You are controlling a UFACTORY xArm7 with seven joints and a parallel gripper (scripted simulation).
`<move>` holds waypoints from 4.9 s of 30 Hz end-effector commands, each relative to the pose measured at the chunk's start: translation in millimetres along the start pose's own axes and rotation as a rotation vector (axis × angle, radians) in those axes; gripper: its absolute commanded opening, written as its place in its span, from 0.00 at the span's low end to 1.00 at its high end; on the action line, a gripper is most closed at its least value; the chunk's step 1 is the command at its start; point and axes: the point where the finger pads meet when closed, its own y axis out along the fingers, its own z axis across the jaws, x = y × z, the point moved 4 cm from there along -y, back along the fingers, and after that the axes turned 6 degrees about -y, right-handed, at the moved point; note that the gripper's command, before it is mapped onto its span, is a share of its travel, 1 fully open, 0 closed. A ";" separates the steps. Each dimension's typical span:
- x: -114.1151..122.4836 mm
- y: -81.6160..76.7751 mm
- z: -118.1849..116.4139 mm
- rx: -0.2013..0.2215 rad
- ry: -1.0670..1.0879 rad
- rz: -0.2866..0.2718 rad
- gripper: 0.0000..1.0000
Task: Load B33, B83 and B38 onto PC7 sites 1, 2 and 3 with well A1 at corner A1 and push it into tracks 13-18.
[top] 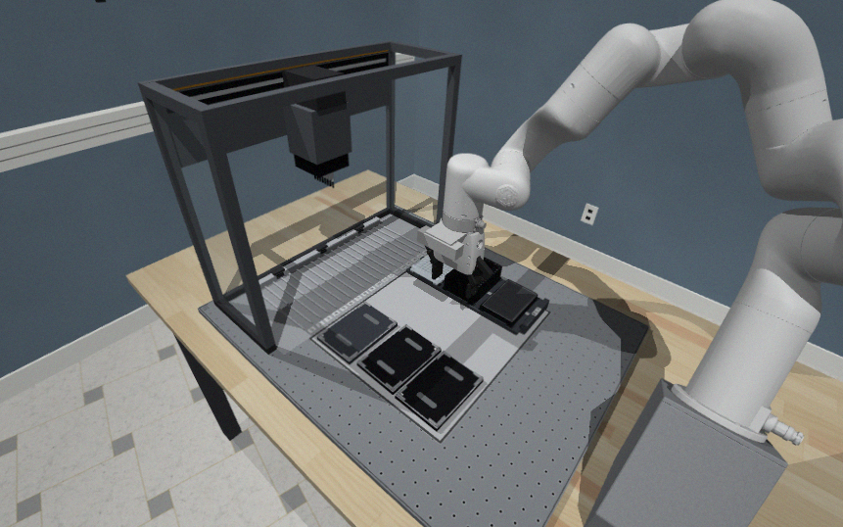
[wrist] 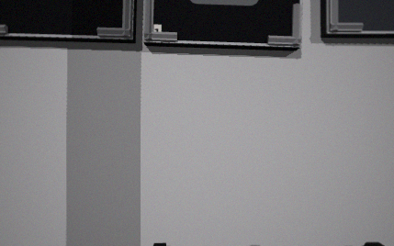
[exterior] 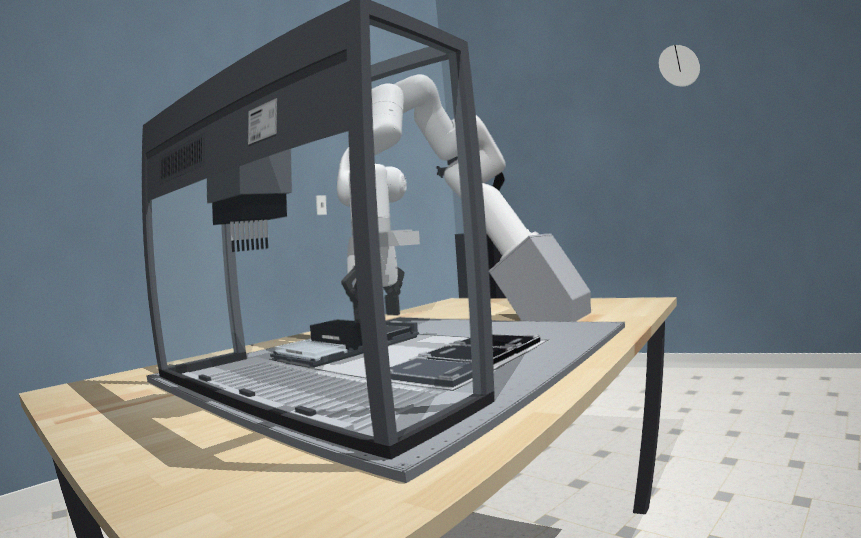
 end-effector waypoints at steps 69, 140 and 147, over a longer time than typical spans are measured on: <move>119.1 -54.3 -11.1 0.004 0.000 0.000 1.00; 195.1 5.8 -19.0 0.004 0.000 0.000 1.00; 195.2 17.4 -18.9 0.004 0.000 0.000 1.00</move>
